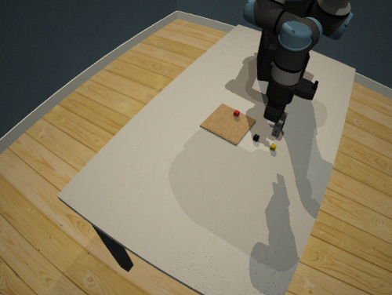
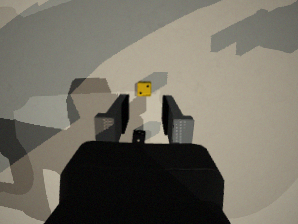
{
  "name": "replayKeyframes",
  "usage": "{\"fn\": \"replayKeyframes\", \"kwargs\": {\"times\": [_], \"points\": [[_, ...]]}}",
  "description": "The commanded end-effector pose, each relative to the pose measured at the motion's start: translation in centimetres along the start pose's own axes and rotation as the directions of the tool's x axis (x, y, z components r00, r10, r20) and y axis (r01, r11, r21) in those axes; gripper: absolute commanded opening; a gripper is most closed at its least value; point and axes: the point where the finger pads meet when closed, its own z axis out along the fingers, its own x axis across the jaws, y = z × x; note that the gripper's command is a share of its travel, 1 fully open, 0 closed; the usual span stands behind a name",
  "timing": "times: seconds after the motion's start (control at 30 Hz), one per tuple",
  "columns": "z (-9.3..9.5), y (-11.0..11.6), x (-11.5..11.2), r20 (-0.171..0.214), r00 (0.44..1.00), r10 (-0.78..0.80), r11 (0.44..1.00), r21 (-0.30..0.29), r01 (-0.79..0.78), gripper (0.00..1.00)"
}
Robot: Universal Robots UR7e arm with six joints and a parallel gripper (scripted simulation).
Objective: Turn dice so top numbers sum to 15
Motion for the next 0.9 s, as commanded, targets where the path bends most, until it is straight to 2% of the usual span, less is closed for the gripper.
{"fn": "replayKeyframes", "kwargs": {"times": [0.0,0.87], "points": [[0.16,0.06,-0.23,0.004,1.000,0.002,1.000,0.000,-0.002,0.64],[0.92,0.03,-0.24,0.004,1.000,0.003,1.000,-0.001,-0.003,0.64]]}}
